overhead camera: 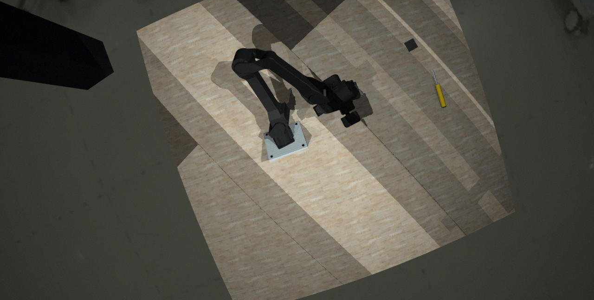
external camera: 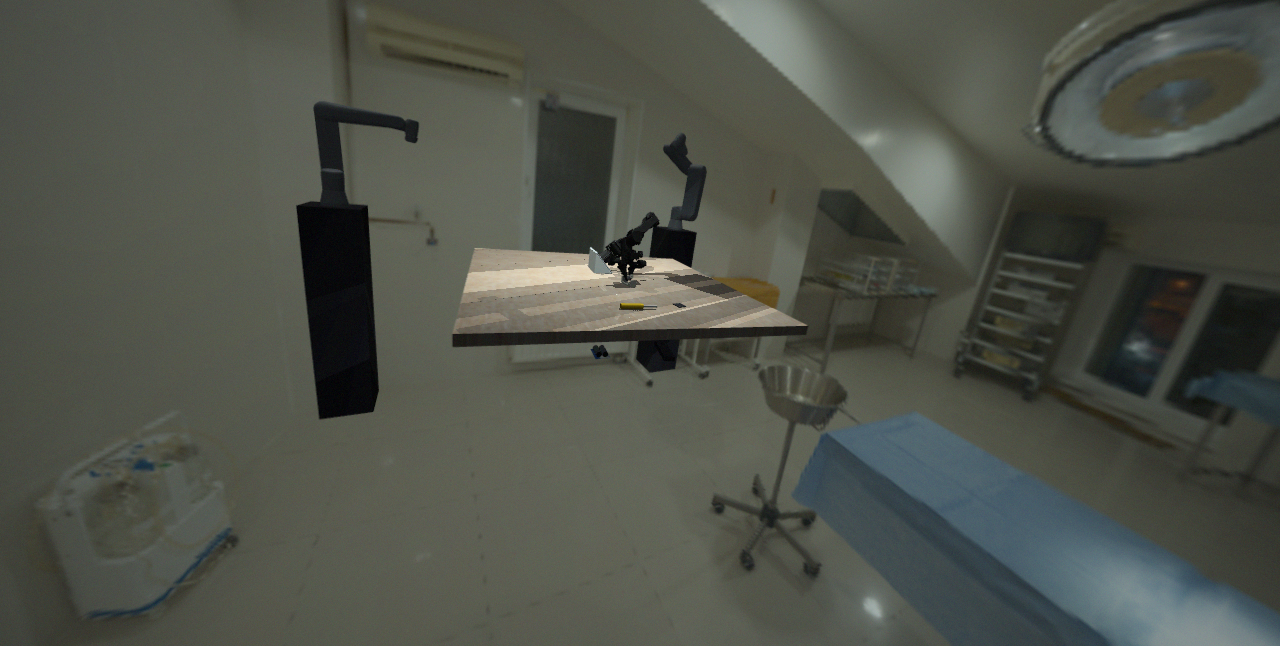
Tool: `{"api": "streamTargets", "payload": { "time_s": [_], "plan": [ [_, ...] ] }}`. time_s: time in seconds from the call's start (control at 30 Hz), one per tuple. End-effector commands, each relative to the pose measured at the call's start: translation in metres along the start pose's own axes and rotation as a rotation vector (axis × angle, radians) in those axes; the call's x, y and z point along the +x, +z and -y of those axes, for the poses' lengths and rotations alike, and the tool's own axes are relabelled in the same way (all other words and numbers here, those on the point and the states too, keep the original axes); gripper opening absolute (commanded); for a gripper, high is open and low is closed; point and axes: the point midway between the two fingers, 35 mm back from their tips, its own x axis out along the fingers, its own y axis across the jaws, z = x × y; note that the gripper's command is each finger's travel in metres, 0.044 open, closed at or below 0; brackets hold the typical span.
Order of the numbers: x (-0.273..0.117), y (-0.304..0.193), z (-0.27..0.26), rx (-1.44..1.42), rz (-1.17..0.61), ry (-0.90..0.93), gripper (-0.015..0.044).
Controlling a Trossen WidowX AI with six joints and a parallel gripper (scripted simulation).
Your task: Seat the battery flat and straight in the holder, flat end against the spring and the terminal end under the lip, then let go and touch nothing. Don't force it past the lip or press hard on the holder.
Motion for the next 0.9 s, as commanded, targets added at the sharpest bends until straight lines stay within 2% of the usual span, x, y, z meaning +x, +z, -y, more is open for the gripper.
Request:
{"api": "streamTargets", "payload": {
  "time_s": [0.0, 0.87],
  "plan": [
    [-0.0006, -0.0052, -0.0002, 0.005, -0.012, 0.0, 0.0071],
    [0.0066, 0.0003, 0.0022, -0.005, -0.145, -0.019, 0.0071]
  ]
}}
